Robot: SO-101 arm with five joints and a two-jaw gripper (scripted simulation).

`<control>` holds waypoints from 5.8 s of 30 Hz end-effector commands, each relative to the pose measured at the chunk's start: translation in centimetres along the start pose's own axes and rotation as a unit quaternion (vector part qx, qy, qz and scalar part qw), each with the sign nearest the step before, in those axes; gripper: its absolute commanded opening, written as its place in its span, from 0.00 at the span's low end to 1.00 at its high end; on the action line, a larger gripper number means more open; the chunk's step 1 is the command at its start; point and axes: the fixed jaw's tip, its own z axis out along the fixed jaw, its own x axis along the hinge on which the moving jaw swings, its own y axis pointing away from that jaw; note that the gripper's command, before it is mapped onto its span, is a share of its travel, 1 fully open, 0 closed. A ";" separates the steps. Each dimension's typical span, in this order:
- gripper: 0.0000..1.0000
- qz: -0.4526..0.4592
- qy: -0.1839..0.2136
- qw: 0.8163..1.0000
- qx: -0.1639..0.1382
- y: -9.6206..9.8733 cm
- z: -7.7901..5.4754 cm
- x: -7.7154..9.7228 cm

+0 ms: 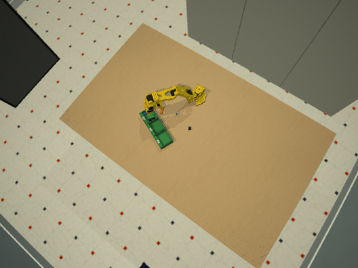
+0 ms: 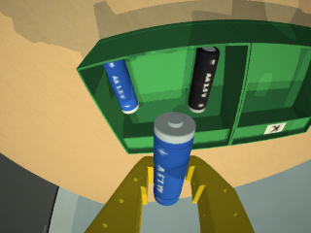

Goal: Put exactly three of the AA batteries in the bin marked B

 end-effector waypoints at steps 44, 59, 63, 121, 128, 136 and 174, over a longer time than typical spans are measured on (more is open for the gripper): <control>0.00 -0.001 0.032 0.999 -0.001 0.2 0.8 0.4; 0.00 0.000 0.041 0.999 -0.001 0.2 0.6 0.3; 0.00 0.000 0.041 0.999 -0.001 0.2 0.6 0.3; 0.00 0.000 0.041 0.999 -0.001 0.2 2.5 0.0; 0.00 0.000 0.041 0.999 -0.001 0.2 2.9 -0.1; 0.00 0.000 0.041 0.999 -0.001 0.2 3.0 -0.1; 0.15 0.000 0.041 0.999 -0.001 0.2 3.4 -0.2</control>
